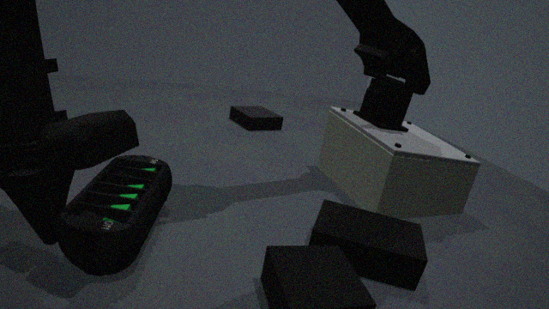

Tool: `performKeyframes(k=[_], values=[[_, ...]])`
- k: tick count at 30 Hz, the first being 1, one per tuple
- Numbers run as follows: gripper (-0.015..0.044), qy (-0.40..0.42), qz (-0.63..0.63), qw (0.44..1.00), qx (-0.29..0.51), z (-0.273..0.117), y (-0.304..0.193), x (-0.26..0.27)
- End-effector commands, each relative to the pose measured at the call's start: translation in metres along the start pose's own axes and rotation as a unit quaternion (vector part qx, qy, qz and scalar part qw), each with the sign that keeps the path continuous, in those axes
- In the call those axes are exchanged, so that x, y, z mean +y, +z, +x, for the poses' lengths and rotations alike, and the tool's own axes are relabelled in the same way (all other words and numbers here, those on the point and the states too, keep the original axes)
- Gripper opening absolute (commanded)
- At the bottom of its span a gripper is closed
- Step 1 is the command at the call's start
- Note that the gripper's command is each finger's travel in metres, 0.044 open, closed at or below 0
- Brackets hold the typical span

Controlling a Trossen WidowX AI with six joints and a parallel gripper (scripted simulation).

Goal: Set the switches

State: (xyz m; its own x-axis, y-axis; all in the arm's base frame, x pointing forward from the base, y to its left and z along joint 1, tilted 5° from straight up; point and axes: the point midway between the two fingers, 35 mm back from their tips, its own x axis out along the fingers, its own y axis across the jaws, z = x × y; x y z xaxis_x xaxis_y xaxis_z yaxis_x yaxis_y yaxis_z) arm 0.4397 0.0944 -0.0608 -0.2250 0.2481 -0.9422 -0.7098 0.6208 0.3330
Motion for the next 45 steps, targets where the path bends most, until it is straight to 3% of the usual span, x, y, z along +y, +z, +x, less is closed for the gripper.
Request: performKeyframes(k=[1,39,45], values=[[0.0000,0.009,0.003,1.000,0.007,0.008,-0.003,0.008],[0.0000,0.010,0.003,1.000,0.007,0.015,-0.003,0.033],[0.0000,-0.004,-0.002,1.000,-0.004,-0.026,-0.002,-0.003]])
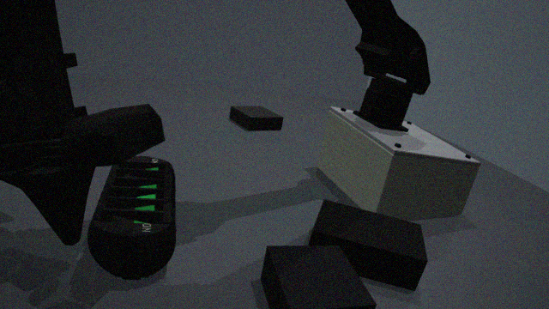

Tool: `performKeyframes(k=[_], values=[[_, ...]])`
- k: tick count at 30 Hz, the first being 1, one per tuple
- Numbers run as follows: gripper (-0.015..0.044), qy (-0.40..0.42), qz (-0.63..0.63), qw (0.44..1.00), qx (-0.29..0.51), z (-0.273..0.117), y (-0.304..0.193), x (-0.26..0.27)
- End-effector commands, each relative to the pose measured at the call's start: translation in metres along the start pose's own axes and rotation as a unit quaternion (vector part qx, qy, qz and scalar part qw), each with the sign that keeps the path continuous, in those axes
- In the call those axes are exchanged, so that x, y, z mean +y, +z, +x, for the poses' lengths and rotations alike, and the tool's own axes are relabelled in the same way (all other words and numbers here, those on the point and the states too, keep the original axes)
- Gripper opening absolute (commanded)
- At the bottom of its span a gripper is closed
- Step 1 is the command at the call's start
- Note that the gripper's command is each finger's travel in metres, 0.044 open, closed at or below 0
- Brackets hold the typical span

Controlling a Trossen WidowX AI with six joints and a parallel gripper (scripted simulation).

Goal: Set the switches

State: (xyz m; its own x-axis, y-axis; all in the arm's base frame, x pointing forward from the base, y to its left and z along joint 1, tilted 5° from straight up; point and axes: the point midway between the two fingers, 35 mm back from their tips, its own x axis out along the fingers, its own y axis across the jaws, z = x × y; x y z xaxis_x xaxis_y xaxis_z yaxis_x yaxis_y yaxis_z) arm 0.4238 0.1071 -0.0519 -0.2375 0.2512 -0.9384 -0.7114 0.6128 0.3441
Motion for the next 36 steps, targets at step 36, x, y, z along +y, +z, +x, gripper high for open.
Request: performKeyframes(k=[36], values=[[0.0000,-0.118,-0.109,0.987,-0.008,-0.061,-0.038,-0.011]])
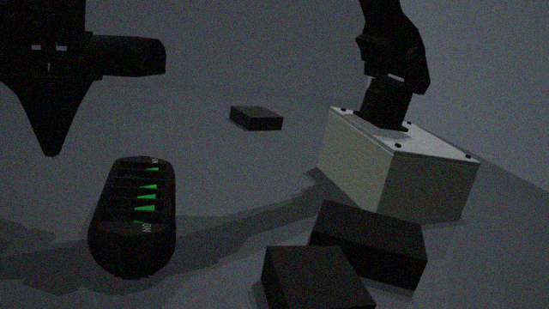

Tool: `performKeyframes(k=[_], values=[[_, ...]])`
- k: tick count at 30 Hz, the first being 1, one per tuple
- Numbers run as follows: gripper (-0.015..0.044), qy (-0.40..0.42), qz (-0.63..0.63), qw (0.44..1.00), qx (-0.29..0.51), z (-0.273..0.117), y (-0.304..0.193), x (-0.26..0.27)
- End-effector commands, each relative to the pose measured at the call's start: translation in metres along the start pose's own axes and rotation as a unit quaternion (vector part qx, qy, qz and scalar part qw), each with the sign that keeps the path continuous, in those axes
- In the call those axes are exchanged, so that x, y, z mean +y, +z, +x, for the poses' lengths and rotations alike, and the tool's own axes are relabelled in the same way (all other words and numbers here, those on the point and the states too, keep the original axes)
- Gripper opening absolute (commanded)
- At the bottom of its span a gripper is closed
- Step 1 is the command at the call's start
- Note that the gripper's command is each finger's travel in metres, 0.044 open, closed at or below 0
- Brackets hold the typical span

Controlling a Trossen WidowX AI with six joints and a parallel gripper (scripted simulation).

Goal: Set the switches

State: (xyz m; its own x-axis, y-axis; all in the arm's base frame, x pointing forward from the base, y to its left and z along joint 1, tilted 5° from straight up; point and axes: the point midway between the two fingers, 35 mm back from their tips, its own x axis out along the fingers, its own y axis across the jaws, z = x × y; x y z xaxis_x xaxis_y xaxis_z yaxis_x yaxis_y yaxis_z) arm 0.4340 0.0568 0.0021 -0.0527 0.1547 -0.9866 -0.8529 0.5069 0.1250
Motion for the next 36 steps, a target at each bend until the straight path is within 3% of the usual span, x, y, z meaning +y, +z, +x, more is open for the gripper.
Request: performKeyframes(k=[1,36], values=[[0.0000,-0.016,-0.022,1.000,0.006,0.003,-0.009,0.013],[0.0000,-0.165,-0.159,0.973,0.021,0.021,-0.090,0.113]])
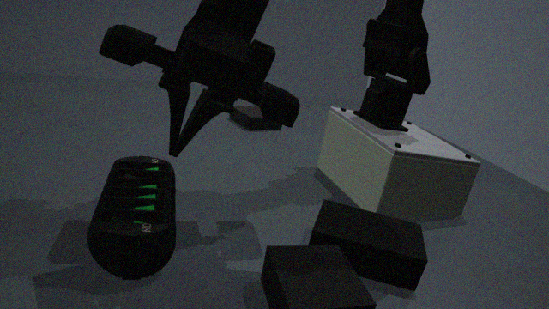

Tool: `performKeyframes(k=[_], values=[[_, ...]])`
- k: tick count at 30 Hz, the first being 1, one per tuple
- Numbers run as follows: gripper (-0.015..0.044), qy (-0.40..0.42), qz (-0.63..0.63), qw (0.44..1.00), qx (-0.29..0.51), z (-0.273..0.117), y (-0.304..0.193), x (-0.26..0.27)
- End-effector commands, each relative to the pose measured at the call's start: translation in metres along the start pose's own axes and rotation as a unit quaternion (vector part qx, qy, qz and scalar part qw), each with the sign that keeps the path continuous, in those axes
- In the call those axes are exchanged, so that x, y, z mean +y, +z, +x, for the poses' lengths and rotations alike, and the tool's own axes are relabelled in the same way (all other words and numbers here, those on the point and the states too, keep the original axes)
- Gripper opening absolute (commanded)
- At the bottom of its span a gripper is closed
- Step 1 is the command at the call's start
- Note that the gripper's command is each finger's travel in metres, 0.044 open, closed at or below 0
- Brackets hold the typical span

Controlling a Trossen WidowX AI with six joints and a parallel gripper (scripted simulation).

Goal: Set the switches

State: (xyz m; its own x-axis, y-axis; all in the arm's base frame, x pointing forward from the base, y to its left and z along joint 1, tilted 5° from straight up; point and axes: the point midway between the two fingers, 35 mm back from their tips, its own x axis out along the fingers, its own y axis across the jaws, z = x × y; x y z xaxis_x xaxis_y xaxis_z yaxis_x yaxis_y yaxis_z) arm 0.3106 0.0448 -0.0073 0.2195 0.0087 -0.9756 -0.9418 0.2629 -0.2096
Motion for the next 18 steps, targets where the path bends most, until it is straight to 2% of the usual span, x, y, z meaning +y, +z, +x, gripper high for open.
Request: performKeyframes(k=[1,18], values=[[0.0000,-0.013,-0.017,1.000,0.007,0.002,-0.010,0.022],[0.0000,-0.013,-0.018,1.000,0.007,0.019,-0.010,0.026]])
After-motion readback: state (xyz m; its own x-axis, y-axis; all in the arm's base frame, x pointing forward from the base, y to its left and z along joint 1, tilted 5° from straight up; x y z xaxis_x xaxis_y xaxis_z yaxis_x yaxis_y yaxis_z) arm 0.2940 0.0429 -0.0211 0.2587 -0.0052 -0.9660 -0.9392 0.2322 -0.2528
